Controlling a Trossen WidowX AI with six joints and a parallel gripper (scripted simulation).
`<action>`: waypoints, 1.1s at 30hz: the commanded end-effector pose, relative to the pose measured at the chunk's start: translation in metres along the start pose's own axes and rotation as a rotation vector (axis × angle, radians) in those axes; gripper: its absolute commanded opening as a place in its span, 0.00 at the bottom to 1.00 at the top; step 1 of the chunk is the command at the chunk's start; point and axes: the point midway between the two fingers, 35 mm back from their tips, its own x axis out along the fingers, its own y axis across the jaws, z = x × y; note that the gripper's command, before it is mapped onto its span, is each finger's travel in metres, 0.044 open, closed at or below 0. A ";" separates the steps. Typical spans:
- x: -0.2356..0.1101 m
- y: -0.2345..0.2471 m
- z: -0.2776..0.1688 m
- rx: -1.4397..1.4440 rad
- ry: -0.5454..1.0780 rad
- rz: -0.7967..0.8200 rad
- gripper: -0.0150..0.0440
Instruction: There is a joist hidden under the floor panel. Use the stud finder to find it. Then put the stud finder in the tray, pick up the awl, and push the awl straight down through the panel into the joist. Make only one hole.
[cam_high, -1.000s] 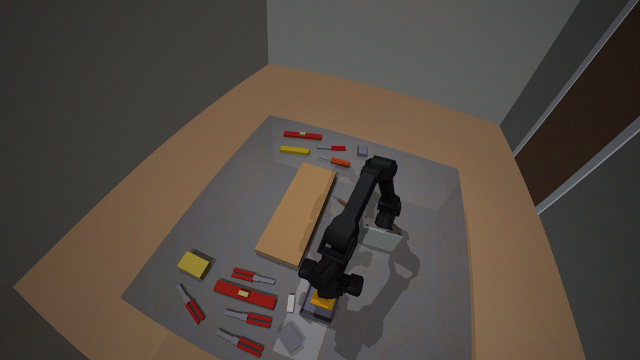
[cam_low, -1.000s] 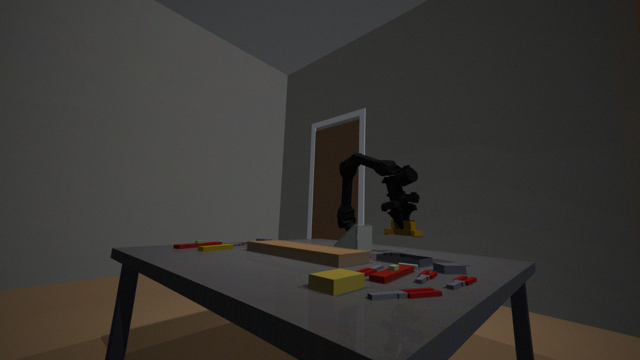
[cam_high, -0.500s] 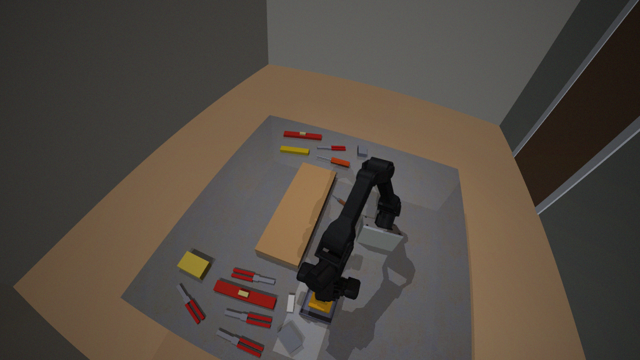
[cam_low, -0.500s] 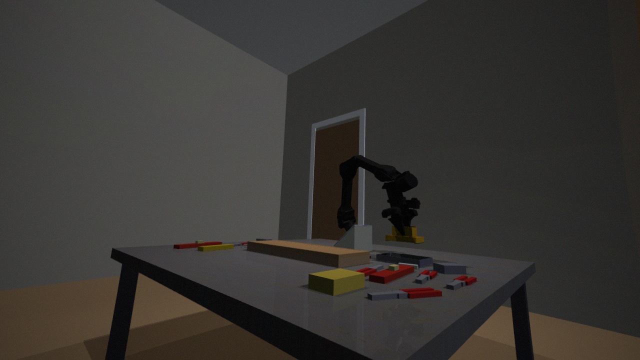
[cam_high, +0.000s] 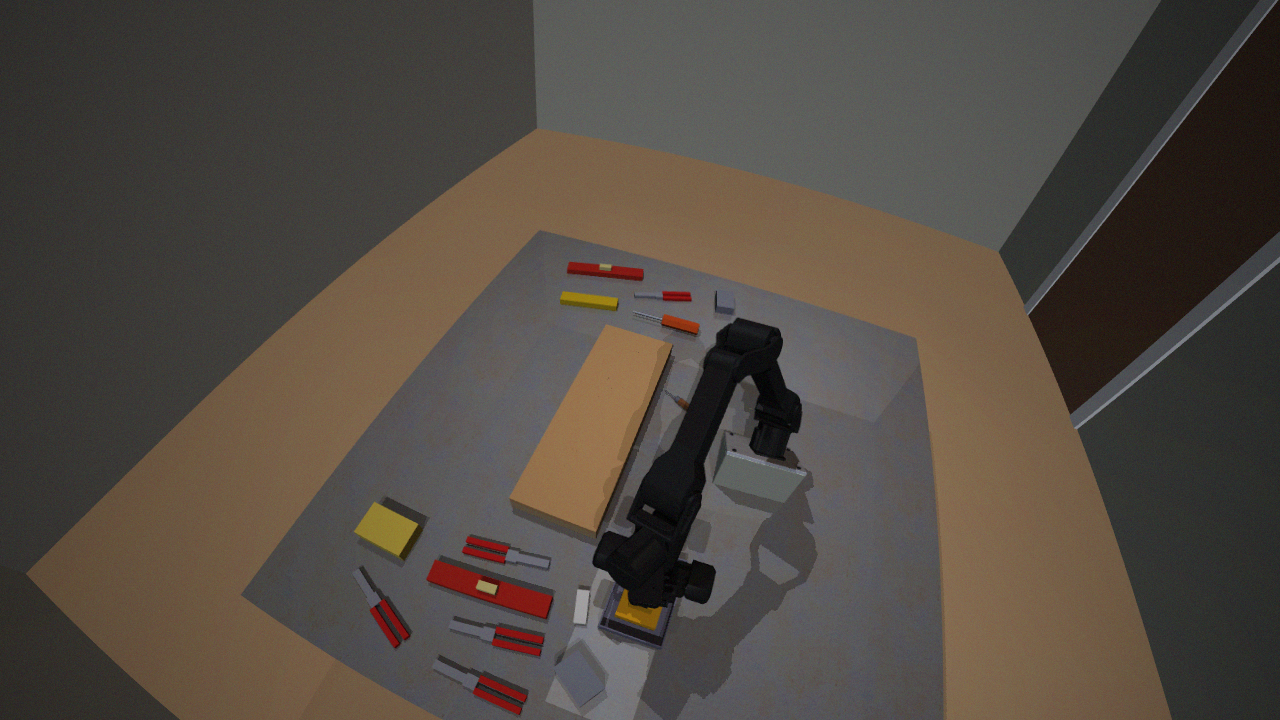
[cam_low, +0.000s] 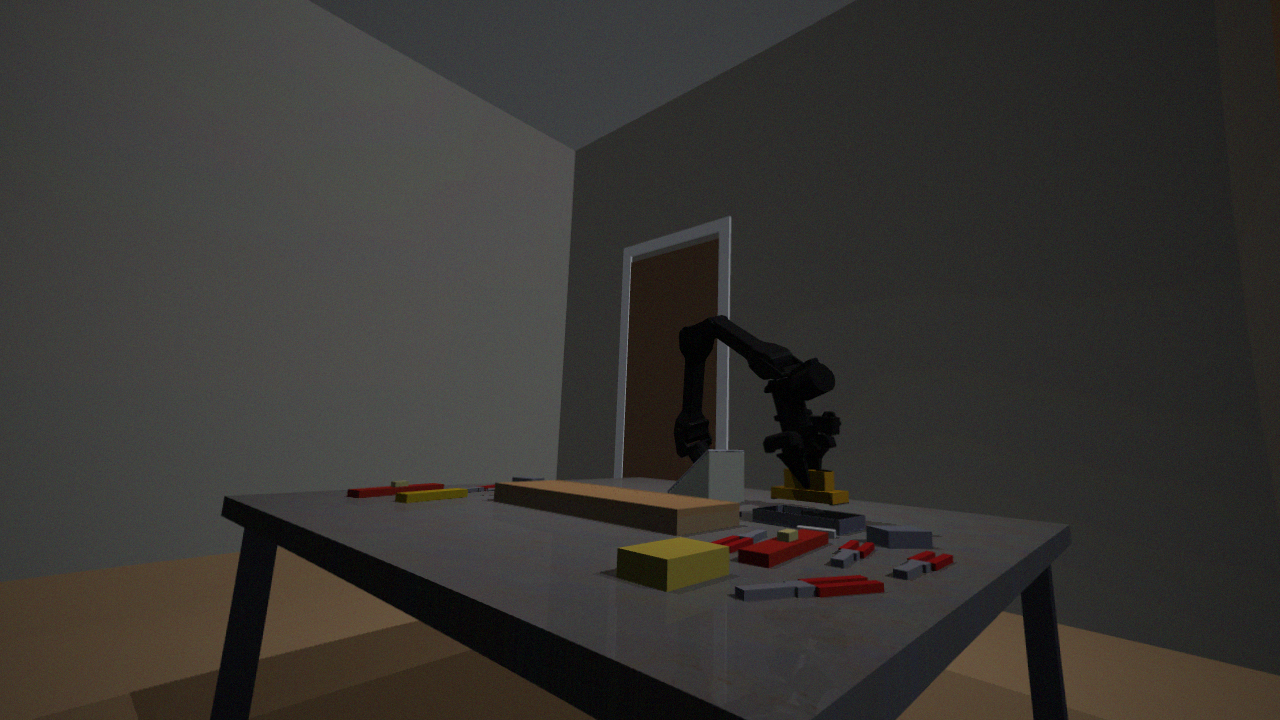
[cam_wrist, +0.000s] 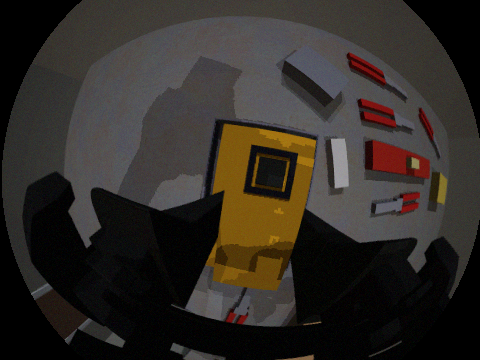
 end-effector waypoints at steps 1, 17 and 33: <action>0.009 0.000 -0.004 -0.005 0.003 -0.003 0.25; 0.032 0.001 -0.012 -0.005 0.004 -0.003 0.25; 0.037 0.001 -0.013 -0.001 0.005 0.001 0.57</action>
